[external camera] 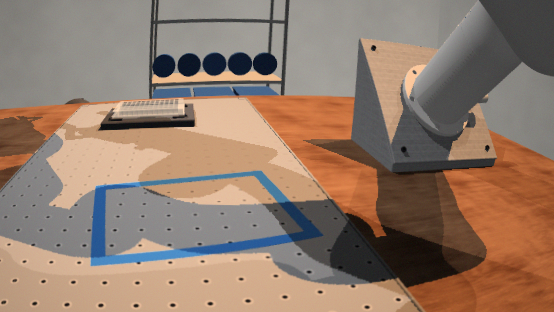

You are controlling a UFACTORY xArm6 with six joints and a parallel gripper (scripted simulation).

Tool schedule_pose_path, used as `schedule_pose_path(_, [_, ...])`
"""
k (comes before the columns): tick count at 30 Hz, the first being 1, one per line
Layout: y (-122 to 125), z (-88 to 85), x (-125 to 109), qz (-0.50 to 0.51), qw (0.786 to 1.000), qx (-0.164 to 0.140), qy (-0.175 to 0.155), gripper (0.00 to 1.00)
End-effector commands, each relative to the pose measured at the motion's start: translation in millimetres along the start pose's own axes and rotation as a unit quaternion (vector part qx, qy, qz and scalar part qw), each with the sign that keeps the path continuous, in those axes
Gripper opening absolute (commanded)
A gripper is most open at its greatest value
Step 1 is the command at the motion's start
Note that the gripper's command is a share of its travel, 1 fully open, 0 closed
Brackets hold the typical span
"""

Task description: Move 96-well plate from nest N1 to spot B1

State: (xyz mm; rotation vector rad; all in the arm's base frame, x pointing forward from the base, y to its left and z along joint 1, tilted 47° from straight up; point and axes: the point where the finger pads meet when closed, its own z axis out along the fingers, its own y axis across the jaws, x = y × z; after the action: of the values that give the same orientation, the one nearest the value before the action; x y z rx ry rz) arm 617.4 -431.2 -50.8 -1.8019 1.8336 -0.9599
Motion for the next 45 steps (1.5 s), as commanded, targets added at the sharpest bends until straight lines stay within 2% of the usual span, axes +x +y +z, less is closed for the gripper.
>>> schedule_pose_path(1, [-1.8, -1.1, 2.4, 0.000, 1.000, 0.001, 0.002, 1.00])
schedule_pose_path(2, [-1.8, -1.1, 2.4, 0.000, 1.000, 0.001, 0.002, 1.00])
schedule_pose_path(8, [4.7, -1.2, -26.9, -0.081, 0.995, 0.007, -0.057, 1.00])
schedule_pose_path(10, [4.8, -1.2, -27.4, -0.107, 0.991, 0.009, -0.076, 1.00])
schedule_pose_path(14, [12.4, -3.4, -45.7, -0.157, 0.980, 0.012, -0.119, 1.00])
schedule_pose_path(17, [17.0, -5.4, -54.8, -0.183, 0.973, 0.013, -0.142, 1.00])
schedule_pose_path(19, [17.0, -5.4, -54.8, -0.183, 0.973, 0.013, -0.142, 1.00])
schedule_pose_path(25, [31.2, -12.8, -80.1, -0.250, 0.945, 0.019, -0.210, 1.00])
schedule_pose_path(28, [35.0, -14.9, -86.7, -0.251, 0.944, 0.019, -0.211, 1.00])
schedule_pose_path(32, [45.6, -22.0, -102.2, -0.291, 0.921, 0.024, -0.259, 1.00])
schedule_pose_path(36, [49.5, -24.5, -107.9, -0.291, 0.921, 0.024, -0.259, 1.00])
schedule_pose_path(40, [60.5, -33.1, -122.2, -0.328, 0.893, 0.030, -0.307, 1.00])
schedule_pose_path(43, [65.7, -37.0, -129.0, -0.328, 0.893, 0.030, -0.307, 1.00])
schedule_pose_path(45, [71.4, -42.1, -135.6, -0.344, 0.878, 0.033, -0.331, 1.00])
